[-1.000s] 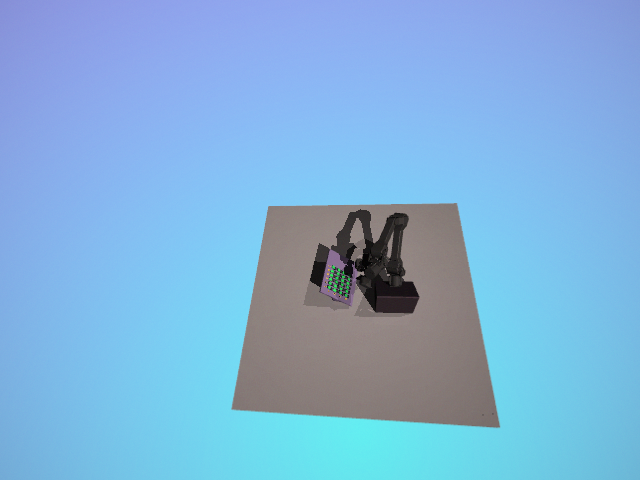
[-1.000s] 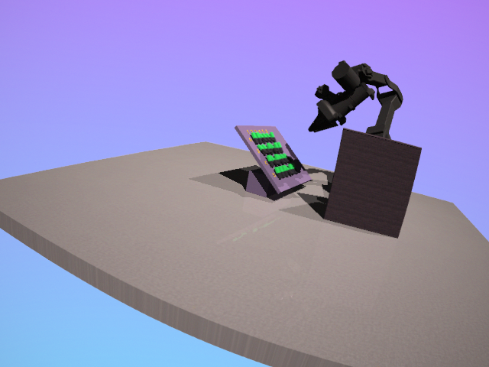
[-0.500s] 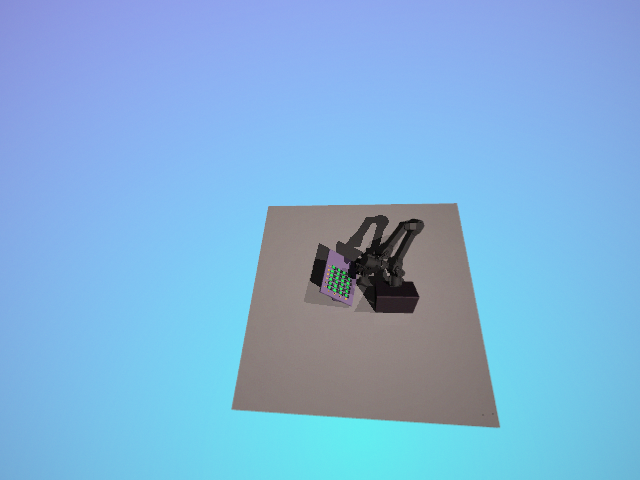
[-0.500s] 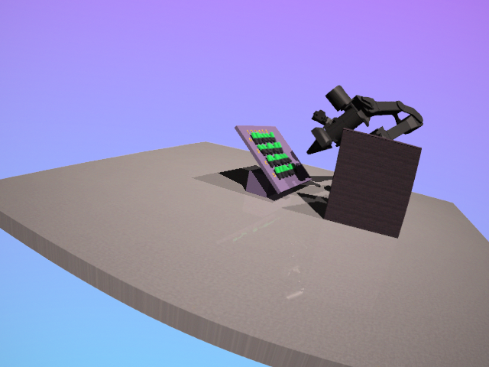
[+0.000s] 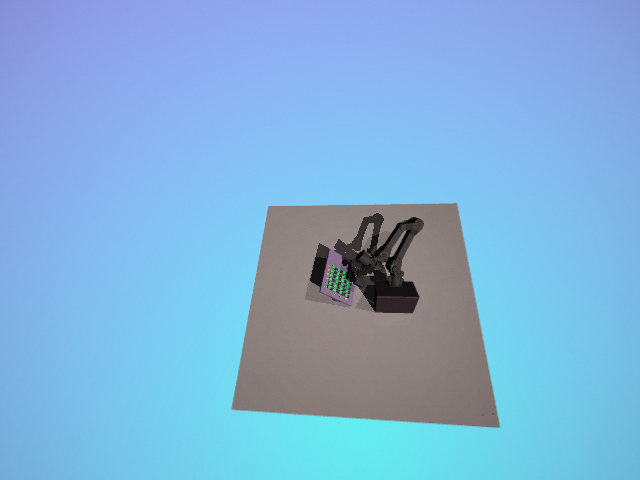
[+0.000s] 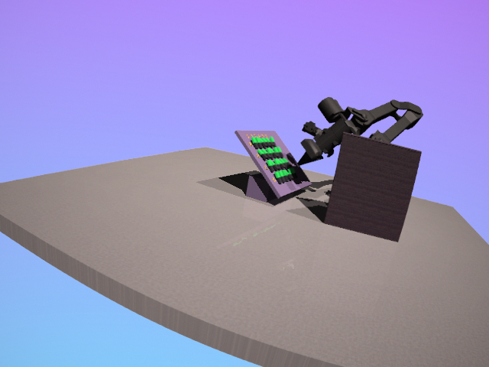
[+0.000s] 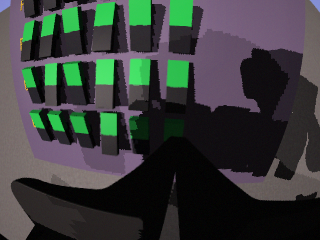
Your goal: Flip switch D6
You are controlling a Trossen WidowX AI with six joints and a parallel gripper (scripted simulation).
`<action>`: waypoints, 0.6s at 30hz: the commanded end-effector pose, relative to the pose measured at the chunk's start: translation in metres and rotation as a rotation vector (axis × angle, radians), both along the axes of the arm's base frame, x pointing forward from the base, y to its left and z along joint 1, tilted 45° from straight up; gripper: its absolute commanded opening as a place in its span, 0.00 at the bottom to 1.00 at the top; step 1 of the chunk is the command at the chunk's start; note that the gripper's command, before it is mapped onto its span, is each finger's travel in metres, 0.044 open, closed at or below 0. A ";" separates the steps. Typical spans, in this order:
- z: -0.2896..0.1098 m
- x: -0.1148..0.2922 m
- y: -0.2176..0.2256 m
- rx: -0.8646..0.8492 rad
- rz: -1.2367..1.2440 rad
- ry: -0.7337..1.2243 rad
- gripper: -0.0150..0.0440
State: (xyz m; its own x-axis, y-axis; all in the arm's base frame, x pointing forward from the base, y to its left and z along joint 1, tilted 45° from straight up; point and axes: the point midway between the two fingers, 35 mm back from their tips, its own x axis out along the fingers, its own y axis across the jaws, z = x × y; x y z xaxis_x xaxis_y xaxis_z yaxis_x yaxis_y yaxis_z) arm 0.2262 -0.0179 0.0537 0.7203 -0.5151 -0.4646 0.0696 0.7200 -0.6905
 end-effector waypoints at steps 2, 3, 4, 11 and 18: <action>-0.006 0.002 -0.004 -0.009 0.003 0.013 0.25; -0.006 0.002 -0.004 -0.009 0.003 0.013 0.25; -0.006 0.003 -0.005 -0.008 0.003 0.014 0.25; -0.011 0.009 -0.009 -0.007 0.002 0.015 0.25; -0.013 0.012 -0.011 -0.007 0.003 0.015 0.25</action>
